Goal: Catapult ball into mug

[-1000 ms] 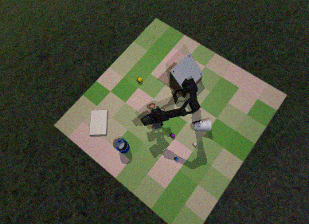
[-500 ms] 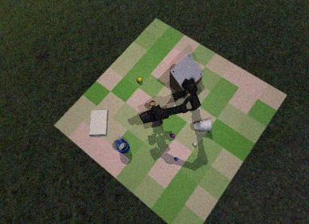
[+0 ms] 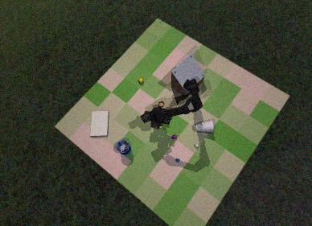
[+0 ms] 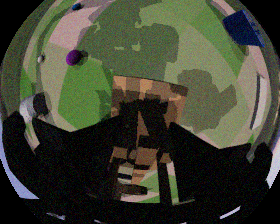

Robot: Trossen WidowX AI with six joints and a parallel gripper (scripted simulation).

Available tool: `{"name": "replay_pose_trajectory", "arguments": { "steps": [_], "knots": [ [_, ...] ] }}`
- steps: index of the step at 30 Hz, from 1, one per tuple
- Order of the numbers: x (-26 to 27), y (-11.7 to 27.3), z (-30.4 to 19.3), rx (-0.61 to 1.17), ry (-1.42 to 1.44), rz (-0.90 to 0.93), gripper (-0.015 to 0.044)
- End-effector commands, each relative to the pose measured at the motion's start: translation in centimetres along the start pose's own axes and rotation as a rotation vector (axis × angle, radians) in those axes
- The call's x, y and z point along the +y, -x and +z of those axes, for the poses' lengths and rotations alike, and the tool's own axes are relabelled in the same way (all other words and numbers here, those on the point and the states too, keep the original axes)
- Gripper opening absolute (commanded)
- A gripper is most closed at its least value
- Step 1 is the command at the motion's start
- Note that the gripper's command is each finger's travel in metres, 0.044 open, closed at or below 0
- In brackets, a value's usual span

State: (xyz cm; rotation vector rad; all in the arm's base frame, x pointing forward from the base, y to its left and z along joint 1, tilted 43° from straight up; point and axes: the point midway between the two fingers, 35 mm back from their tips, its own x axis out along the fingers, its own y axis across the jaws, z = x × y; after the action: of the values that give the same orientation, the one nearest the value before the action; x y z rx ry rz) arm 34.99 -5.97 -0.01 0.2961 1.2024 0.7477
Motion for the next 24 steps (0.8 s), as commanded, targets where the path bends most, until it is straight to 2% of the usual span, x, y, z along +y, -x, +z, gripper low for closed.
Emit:
{"name": "replay_pose_trajectory", "arguments": {
  "steps": [1,13,24],
  "knots": [
    [-0.5,0.3,0.2,-0.004,-0.142,-0.01,0.0],
    [-2.3,0.3,0.1,-0.005,-0.537,-0.009,0.0],
    [-2.8,0.0,-0.1,-0.005,-0.558,-0.009,0.0]
  ]
}}
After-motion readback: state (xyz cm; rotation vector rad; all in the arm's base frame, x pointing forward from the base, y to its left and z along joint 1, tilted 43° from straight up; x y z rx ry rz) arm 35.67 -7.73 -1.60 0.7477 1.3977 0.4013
